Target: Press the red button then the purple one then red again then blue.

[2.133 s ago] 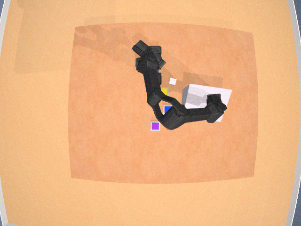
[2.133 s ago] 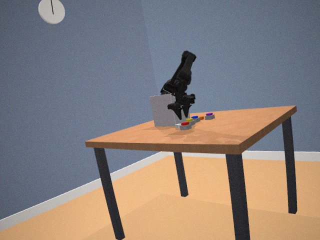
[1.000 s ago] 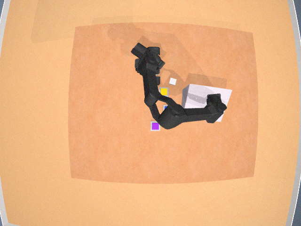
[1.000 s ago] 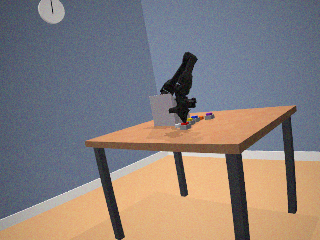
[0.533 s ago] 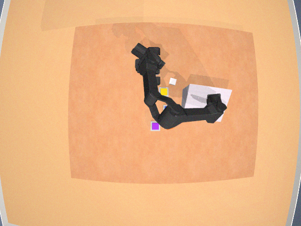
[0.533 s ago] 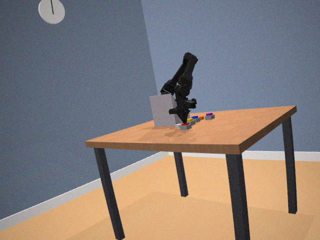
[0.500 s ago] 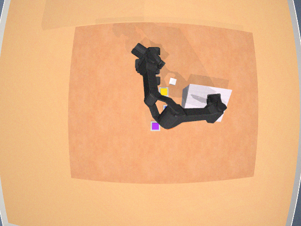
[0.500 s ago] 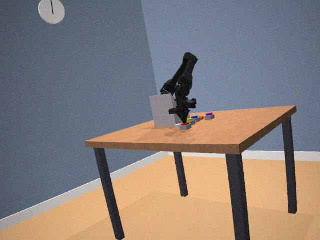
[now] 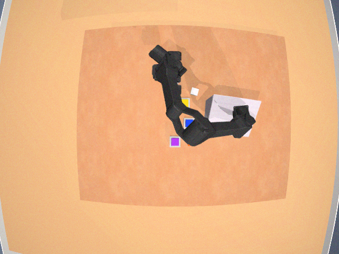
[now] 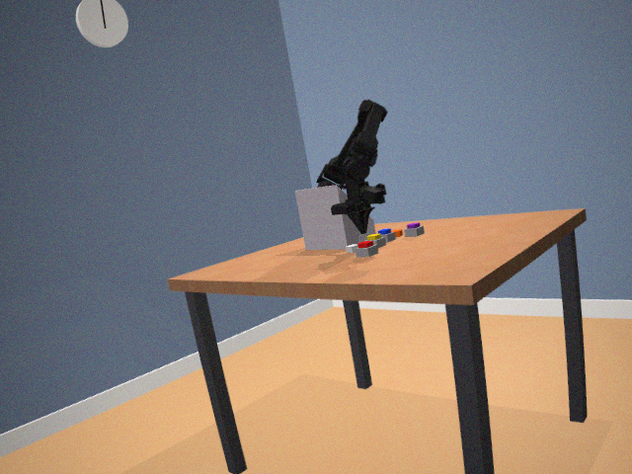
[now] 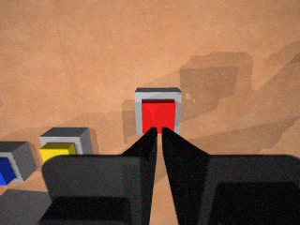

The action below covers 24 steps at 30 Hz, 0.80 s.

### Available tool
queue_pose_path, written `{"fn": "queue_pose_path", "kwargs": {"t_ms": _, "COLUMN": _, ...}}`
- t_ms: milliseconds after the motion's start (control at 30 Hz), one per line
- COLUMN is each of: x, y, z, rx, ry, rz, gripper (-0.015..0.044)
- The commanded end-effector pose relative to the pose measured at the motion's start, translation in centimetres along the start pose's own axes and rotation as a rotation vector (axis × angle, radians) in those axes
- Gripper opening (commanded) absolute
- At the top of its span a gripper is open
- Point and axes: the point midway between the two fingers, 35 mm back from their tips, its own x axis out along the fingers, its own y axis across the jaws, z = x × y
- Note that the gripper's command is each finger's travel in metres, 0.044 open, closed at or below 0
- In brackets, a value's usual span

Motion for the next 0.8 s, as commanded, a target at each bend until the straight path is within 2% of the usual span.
{"fn": "queue_pose_path", "kwargs": {"t_ms": 0, "x": -3.1, "y": -0.2, "z": 0.2, "rx": -0.003, "ry": 0.001, "rz": -0.009, "gripper": 0.002}}
{"fn": "queue_pose_path", "kwargs": {"t_ms": 67, "x": -5.8, "y": -0.1, "z": 0.1, "rx": -0.005, "ry": 0.002, "rz": -0.008, "gripper": 0.002}}
{"fn": "queue_pose_path", "kwargs": {"t_ms": 267, "x": -6.3, "y": 0.9, "z": 0.6, "rx": -0.004, "ry": 0.003, "rz": -0.014, "gripper": 0.002}}
{"fn": "queue_pose_path", "kwargs": {"t_ms": 533, "x": -6.9, "y": 13.9, "z": 3.2, "rx": 0.003, "ry": 0.0, "rz": -0.045, "gripper": 0.002}}
{"fn": "queue_pose_path", "kwargs": {"t_ms": 767, "x": -6.3, "y": 25.1, "z": 0.7, "rx": -0.001, "ry": -0.001, "rz": -0.015, "gripper": 0.002}}
